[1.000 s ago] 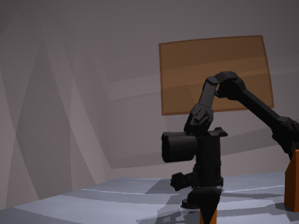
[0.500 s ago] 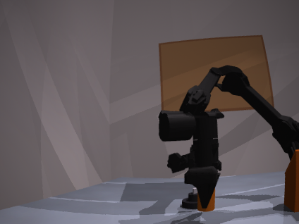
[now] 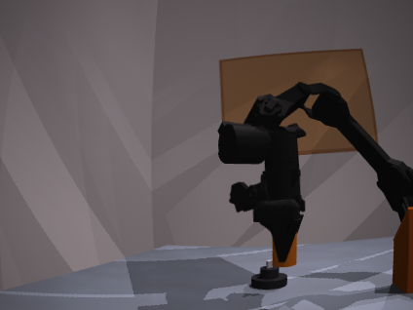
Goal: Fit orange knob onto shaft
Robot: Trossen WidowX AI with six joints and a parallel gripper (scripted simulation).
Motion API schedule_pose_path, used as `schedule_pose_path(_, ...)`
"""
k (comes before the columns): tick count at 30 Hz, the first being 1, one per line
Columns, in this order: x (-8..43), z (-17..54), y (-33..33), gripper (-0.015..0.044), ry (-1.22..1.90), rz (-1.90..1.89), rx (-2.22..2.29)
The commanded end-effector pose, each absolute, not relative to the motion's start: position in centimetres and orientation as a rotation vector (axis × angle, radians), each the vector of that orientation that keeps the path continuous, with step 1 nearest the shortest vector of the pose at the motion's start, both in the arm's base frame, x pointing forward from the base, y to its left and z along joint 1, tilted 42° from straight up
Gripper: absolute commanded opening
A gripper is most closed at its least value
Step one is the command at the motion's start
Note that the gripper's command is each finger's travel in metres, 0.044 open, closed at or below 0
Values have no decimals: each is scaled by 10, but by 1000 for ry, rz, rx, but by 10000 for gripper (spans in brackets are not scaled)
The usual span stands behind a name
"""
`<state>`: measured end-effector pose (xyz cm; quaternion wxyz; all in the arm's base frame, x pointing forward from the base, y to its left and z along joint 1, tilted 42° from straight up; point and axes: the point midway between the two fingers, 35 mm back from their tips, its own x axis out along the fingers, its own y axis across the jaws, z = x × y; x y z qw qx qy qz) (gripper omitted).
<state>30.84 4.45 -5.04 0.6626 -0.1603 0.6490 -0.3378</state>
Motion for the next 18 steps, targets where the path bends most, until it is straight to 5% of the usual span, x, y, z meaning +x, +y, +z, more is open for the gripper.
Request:
schedule_pose_path(1, 312, -38, 57, 0, 1457, -760, -345)
schedule_pose_path(18, 310, -14, 70, 0, 1461, -761, -346)
